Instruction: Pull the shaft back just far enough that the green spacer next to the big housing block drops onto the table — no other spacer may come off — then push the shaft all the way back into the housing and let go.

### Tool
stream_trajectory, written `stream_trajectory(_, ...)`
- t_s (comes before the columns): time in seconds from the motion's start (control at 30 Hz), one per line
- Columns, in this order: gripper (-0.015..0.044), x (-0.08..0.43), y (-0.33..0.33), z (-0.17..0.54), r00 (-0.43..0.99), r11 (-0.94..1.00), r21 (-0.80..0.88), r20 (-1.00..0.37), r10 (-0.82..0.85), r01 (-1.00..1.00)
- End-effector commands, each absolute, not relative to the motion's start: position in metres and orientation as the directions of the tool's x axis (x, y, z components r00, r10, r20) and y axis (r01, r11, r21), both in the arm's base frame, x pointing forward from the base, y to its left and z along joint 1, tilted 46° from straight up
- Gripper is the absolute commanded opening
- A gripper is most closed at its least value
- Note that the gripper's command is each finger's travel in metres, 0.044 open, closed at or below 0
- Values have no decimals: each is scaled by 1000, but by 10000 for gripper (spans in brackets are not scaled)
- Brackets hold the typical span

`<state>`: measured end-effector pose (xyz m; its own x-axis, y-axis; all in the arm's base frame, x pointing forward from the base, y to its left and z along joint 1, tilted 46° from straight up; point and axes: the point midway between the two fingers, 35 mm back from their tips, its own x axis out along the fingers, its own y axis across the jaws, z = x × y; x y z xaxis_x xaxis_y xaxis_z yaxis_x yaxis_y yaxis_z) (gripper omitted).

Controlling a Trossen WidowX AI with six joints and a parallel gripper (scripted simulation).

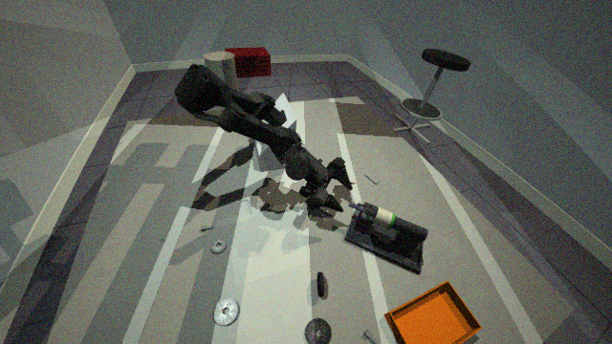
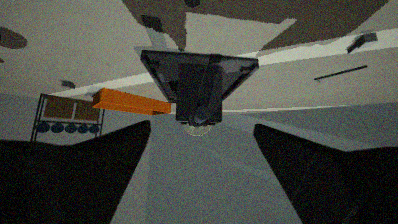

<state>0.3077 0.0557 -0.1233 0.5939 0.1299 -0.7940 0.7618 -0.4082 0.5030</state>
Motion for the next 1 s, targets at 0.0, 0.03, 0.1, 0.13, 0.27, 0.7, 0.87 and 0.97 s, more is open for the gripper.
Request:
stream_trajectory(0.0,440,308,55,-124,593,-413,501,-795,126,760)
stream_trajectory(0.03,440,308,55,-124,593,-413,501,-795,126,760)
stream_trajectory(0.1,440,308,55,-124,593,-413,501,-795,126,760)
stream_trajectory(0.13,440,308,55,-124,593,-413,501,-795,126,760)
stream_trajectory(0.27,440,308,55,-124,593,-413,501,-795,126,760)
stream_trajectory(0.7,440,314,70,-119,507,-415,502,-855,-108,759)
stream_trajectory(0.87,440,314,70,-119,507,-415,502,-855,-108,759)
stream_trajectory(0.97,440,314,70,-119,507,-415,502,-855,-108,759)
